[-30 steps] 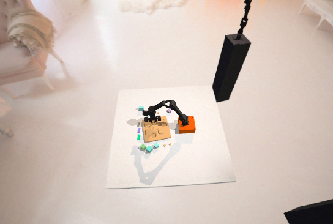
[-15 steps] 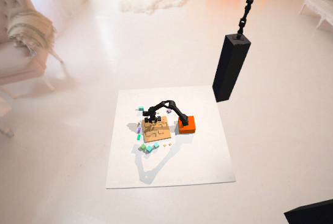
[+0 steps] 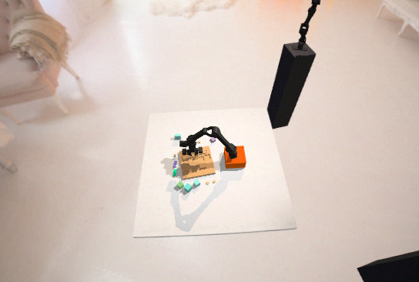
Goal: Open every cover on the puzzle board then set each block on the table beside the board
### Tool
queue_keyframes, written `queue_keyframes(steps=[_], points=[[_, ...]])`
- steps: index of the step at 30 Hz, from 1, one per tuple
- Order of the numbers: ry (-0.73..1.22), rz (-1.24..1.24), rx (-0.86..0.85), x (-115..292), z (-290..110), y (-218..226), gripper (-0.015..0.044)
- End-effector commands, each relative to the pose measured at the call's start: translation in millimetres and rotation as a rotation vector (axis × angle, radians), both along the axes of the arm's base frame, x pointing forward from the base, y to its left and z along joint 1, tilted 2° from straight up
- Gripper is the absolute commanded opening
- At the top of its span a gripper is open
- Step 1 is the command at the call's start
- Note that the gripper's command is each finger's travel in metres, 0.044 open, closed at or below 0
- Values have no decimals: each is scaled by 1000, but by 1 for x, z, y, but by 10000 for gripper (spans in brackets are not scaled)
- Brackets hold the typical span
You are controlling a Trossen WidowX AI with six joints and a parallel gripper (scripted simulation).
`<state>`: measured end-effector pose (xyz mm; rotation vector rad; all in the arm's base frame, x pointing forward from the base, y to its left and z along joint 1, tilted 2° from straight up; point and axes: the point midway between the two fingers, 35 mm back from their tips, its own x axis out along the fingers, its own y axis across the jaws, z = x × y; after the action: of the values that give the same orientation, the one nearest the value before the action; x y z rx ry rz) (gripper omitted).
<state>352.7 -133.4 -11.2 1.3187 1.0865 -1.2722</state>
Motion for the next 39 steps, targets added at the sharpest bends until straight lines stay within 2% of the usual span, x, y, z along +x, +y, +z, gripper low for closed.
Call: queue_keyframes(steps=[1,7,17,39], points=[[2,5,-2,0,-4,0,144],[2,5,-2,0,-8,0,144],[1,0,0,0,-6,0,80],[1,3,-1,0,17,0,80]])
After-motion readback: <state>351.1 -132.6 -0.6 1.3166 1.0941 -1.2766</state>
